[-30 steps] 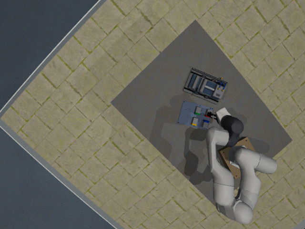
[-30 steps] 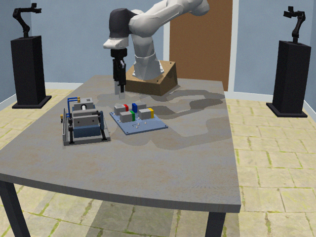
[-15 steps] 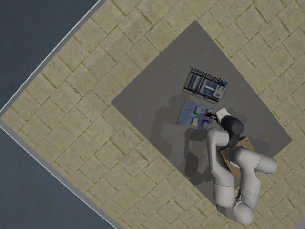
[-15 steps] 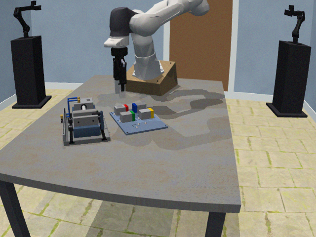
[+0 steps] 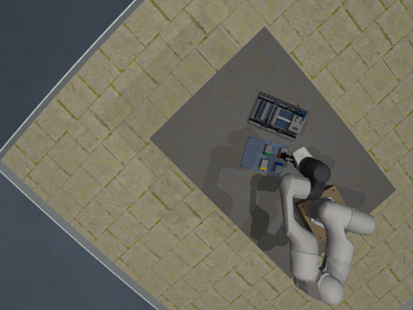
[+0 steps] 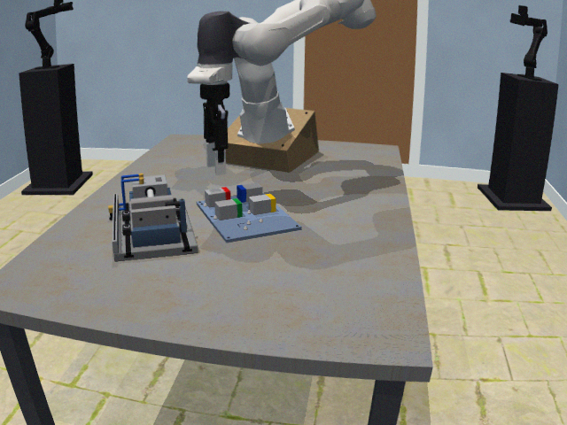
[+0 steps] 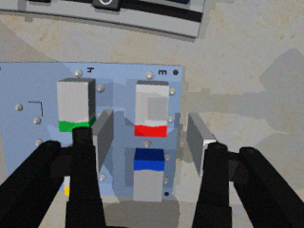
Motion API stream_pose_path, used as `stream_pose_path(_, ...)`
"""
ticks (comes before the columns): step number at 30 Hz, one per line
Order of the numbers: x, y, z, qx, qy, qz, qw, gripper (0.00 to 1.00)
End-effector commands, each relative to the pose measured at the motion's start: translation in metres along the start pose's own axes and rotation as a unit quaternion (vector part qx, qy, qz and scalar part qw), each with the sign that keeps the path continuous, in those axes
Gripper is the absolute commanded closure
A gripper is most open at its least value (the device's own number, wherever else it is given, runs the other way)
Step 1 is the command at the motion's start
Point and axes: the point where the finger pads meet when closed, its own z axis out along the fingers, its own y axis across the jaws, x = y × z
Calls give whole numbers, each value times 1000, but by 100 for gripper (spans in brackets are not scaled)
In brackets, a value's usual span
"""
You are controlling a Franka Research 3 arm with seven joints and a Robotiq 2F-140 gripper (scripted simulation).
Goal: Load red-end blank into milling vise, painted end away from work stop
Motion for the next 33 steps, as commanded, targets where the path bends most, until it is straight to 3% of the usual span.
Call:
stream_pose_path(1,-1,1,-1,-1,-1,4,1000,56)
stream_pose_path(33,-2,1,-3,-1,-1,4,1000,56)
